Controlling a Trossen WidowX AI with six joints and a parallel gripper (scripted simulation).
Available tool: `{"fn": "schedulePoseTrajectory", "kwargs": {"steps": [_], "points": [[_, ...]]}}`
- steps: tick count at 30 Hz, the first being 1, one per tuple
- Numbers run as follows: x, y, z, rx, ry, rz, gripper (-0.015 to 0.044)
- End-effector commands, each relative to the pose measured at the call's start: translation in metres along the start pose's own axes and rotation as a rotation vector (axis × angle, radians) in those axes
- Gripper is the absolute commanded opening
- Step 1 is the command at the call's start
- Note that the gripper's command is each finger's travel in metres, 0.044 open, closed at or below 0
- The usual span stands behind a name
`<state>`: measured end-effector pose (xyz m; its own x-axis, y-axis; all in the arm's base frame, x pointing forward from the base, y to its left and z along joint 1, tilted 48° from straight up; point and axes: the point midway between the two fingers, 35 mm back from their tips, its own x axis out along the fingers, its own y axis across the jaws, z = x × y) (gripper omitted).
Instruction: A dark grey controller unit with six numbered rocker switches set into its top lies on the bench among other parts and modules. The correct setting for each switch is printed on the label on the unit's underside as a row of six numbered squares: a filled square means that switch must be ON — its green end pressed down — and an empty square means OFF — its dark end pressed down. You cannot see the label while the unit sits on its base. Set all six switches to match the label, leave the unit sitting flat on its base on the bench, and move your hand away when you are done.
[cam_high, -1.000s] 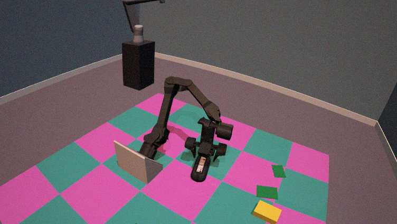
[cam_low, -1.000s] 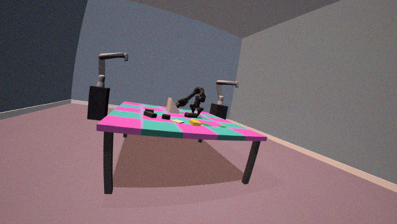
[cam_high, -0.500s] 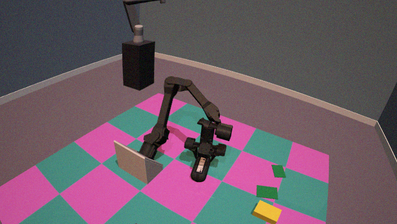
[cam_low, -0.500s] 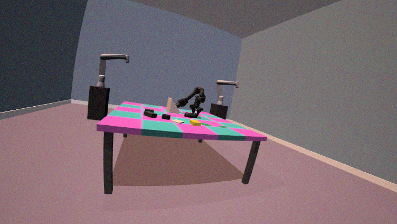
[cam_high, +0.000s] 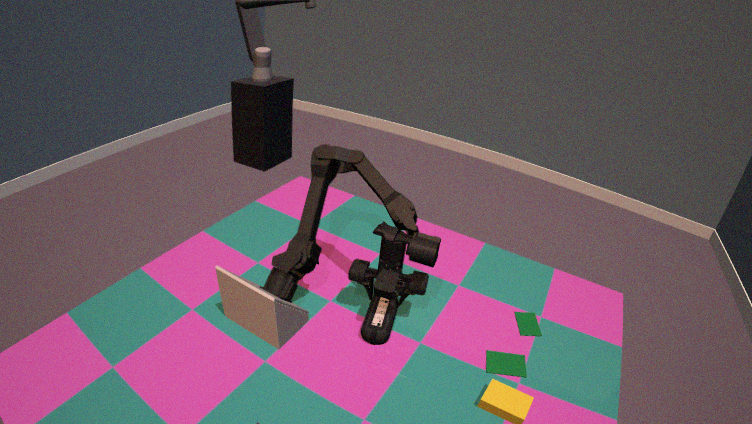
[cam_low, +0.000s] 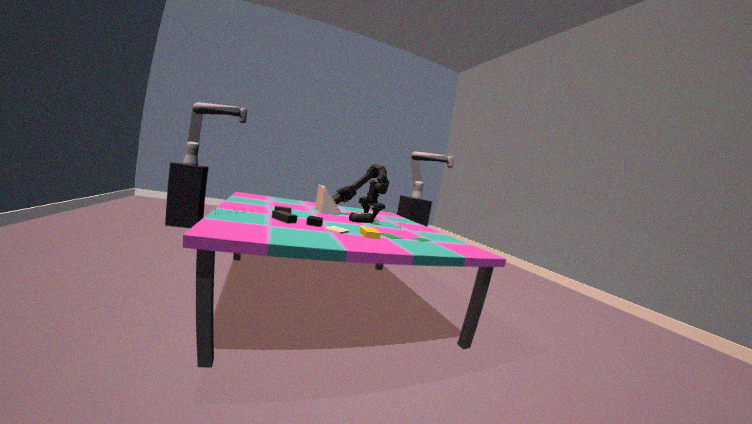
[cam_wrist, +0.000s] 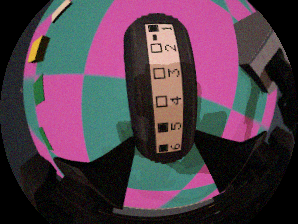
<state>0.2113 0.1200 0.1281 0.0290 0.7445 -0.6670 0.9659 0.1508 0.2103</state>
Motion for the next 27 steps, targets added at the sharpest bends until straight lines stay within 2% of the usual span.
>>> {"fn": "schedulePoseTrajectory", "kwargs": {"steps": [1, 27], "points": [[-0.003, 0.001, 0.001, 0.002, -0.002, 0.004, 0.0336], [-0.020, 0.001, 0.007, 0.002, -0.003, 0.003, 0.0337]]}}
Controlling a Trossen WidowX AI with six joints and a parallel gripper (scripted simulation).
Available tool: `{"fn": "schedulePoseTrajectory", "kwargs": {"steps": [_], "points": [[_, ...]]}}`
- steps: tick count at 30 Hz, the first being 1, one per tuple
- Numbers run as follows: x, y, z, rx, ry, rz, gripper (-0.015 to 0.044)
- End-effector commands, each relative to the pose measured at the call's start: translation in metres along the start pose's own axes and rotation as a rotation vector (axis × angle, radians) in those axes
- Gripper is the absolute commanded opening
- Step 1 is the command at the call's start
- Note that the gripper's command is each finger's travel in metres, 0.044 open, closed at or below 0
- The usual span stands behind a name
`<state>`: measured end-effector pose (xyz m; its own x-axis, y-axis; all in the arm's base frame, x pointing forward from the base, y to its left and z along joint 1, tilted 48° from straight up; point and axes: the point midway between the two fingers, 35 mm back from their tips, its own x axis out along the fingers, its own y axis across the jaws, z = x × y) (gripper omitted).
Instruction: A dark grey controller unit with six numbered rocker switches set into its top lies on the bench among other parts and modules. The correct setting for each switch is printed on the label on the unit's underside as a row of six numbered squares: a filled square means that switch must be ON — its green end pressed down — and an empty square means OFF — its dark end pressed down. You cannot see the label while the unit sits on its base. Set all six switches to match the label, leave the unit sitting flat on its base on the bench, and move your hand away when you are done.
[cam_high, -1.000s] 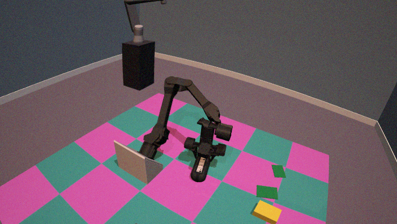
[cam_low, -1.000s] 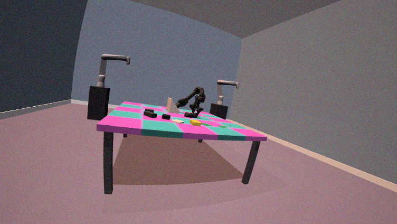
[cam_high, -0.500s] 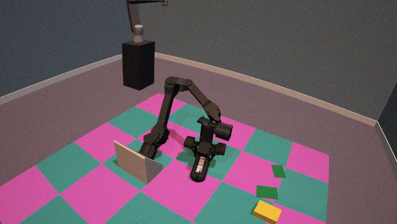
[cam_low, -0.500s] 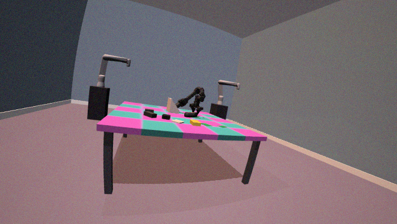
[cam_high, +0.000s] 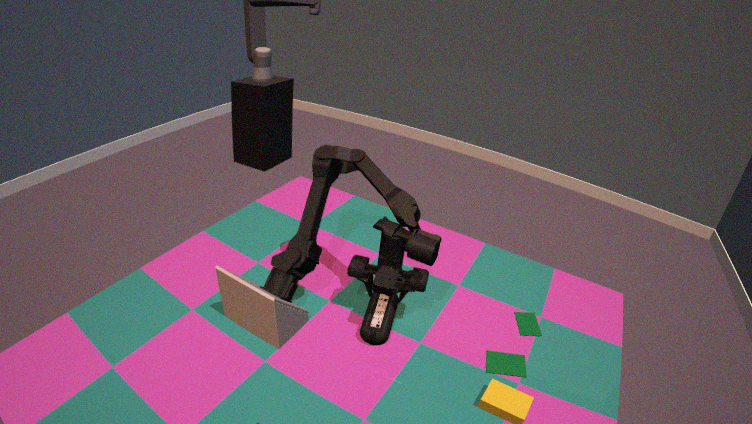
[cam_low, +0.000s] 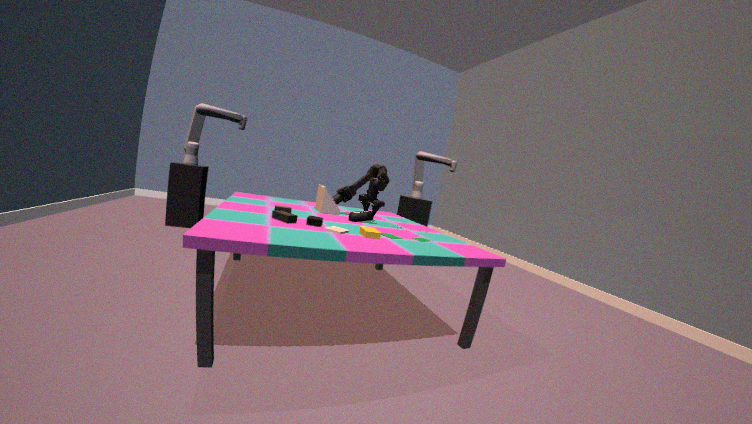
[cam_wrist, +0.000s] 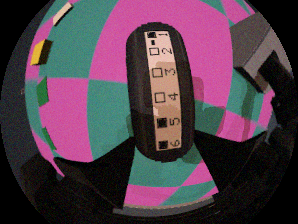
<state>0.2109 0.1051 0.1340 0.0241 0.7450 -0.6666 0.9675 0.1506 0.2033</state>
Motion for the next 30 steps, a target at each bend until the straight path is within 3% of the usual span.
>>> {"fn": "schedulePoseTrajectory", "kwargs": {"steps": [1, 30], "points": [[-0.006, 0.002, 0.002, -0.003, -0.005, 0.008, 0.0337], [-0.026, 0.002, 0.013, -0.003, -0.006, 0.007, 0.0336]]}}
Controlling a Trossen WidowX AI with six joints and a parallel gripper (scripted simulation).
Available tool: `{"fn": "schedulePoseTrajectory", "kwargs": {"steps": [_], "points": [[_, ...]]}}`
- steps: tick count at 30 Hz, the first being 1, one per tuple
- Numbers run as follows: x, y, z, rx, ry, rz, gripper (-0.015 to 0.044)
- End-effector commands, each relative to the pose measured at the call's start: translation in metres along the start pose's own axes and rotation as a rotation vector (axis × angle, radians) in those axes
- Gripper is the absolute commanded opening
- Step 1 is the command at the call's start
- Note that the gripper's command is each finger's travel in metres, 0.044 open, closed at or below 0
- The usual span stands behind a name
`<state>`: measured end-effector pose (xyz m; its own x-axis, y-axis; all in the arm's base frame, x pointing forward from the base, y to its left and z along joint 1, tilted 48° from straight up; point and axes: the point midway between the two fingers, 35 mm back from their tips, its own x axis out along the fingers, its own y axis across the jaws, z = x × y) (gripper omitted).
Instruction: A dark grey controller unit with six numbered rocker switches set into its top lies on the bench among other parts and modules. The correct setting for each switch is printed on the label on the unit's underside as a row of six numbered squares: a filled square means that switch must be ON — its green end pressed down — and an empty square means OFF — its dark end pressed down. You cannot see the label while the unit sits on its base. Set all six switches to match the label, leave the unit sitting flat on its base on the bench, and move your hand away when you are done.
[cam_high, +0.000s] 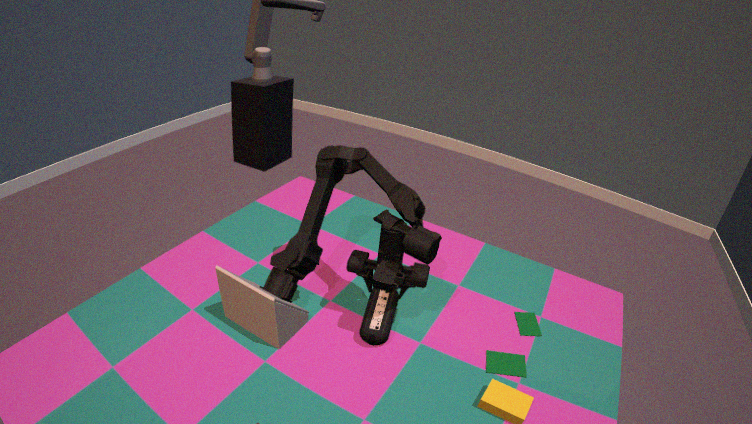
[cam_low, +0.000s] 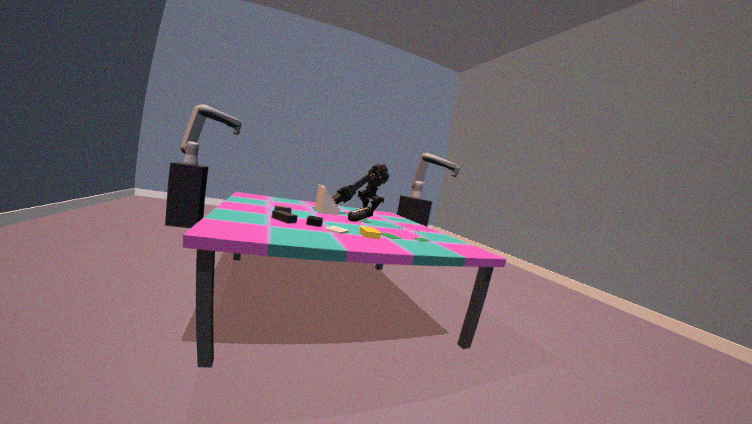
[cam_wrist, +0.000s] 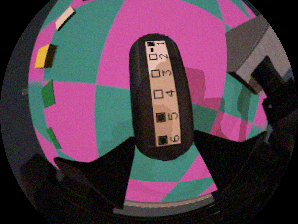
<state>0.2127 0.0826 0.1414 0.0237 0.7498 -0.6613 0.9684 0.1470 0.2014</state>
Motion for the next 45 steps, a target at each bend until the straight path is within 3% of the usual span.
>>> {"fn": "schedulePoseTrajectory", "kwargs": {"steps": [1, 45], "points": [[-0.005, 0.003, 0.004, -0.007, -0.013, 0.005, 0.0336], [-0.032, 0.002, 0.027, -0.006, -0.015, 0.004, 0.0336]]}}
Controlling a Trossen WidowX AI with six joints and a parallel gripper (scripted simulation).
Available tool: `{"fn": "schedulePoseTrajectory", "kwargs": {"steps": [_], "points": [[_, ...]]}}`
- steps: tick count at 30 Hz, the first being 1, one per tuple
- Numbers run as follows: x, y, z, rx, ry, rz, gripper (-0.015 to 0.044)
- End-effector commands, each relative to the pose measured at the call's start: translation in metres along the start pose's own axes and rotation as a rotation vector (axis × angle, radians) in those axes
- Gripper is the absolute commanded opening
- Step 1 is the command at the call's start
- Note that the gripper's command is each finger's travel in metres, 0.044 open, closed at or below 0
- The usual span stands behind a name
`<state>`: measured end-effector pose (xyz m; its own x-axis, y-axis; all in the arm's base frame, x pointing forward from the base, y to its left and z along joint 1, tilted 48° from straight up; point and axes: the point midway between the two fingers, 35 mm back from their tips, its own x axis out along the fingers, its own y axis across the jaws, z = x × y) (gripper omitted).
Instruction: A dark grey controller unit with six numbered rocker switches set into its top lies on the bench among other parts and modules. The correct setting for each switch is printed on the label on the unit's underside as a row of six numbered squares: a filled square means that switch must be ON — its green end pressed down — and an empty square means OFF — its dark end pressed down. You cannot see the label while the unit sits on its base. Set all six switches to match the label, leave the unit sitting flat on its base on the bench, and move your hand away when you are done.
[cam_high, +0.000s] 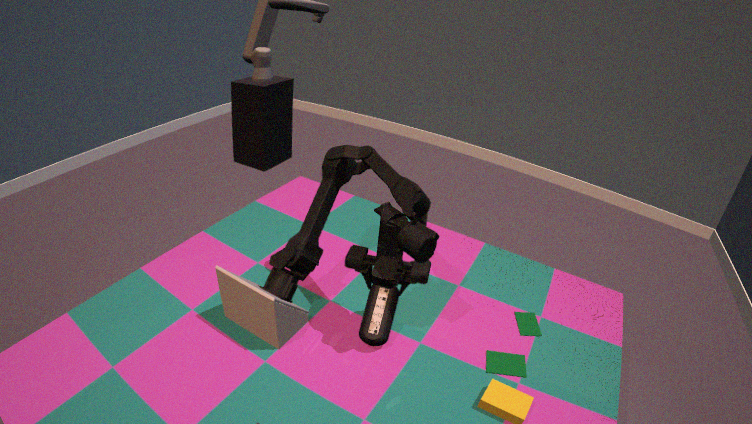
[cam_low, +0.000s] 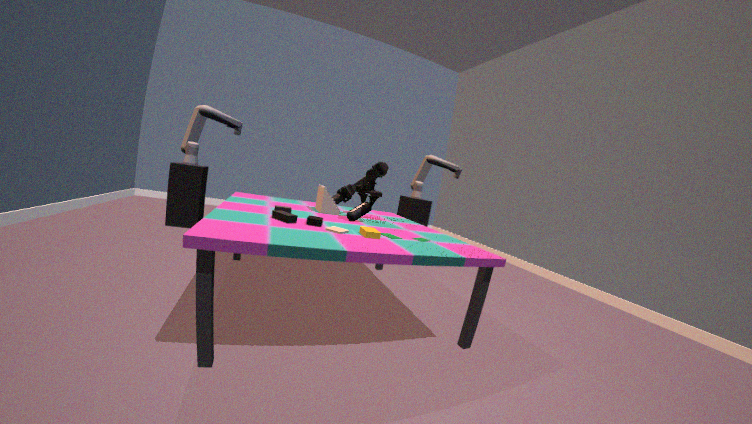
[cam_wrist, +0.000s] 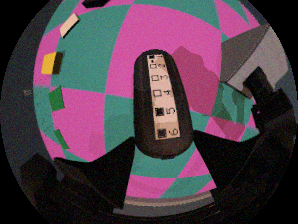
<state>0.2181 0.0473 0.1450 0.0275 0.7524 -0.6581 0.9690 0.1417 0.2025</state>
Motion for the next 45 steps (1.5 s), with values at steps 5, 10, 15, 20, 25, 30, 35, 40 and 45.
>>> {"fn": "schedulePoseTrajectory", "kwargs": {"steps": [5, 10, 15, 20, 25, 30, 35, 40, 45], "points": [[-0.006, 0.002, 0.009, -0.009, -0.018, 0.000, 0.0336], [-0.009, 0.002, 0.012, -0.009, -0.018, 0.000, 0.0336], [-0.011, 0.002, 0.015, -0.009, -0.018, 0.000, 0.0336], [-0.014, 0.002, 0.019, -0.009, -0.019, -0.001, 0.0336], [-0.016, 0.002, 0.022, -0.009, -0.019, -0.001, 0.0336], [-0.018, 0.002, 0.026, -0.009, -0.019, -0.001, 0.0336], [-0.020, 0.002, 0.029, -0.009, -0.019, -0.001, 0.0336], [-0.022, 0.002, 0.033, -0.009, -0.019, -0.001, 0.0336], [-0.024, 0.002, 0.036, -0.009, -0.019, -0.001, 0.0336]]}}
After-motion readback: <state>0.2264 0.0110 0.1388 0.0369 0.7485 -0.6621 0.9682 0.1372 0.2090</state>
